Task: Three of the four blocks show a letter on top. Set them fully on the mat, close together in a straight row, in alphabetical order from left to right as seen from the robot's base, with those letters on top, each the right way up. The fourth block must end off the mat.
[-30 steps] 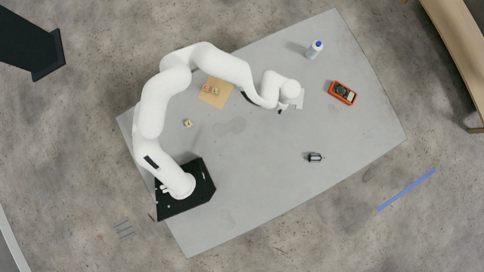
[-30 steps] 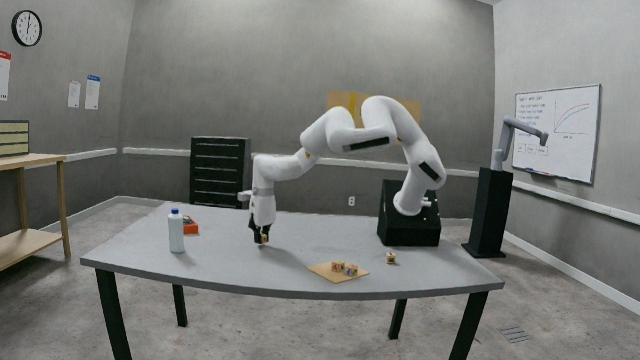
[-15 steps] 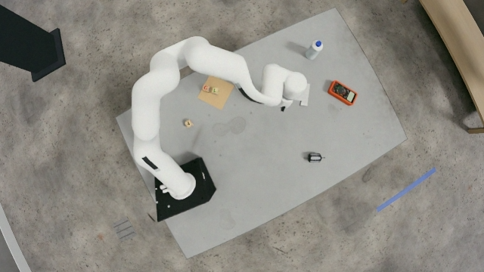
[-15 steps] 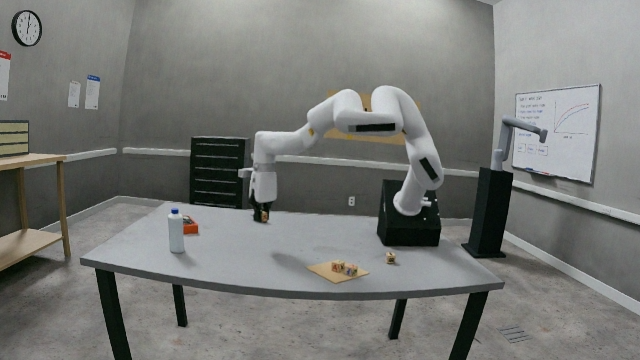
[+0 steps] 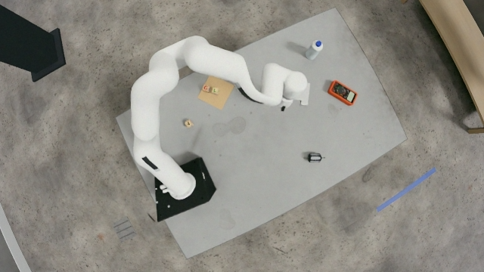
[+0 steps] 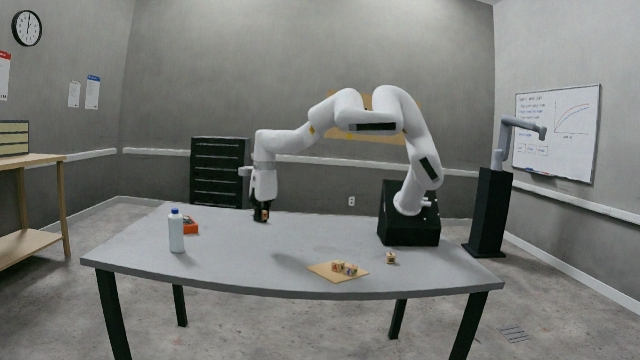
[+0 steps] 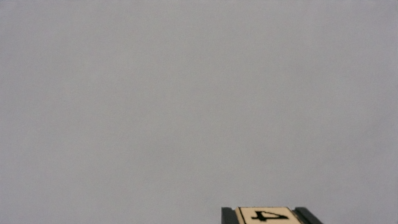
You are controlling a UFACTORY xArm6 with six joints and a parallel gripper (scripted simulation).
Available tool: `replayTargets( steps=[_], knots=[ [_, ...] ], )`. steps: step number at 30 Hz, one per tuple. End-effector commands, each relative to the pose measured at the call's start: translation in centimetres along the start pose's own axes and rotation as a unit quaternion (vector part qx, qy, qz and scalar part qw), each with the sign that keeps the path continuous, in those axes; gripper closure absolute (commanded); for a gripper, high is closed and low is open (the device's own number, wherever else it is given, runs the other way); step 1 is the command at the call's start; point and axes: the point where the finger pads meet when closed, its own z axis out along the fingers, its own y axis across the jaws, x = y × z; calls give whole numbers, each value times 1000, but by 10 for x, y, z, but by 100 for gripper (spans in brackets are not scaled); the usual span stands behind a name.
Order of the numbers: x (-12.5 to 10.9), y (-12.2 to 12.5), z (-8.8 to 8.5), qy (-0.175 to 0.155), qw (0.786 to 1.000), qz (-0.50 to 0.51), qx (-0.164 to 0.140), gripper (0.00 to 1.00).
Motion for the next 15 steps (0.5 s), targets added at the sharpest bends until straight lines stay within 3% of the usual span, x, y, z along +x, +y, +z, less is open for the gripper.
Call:
replayTargets(
  steps=[1,15],
  knots=[
    [-2,-3,-2,2,1000,-17,1,72],
    [-38,-17,-4,3,978,-208,-1,72]
  ],
)
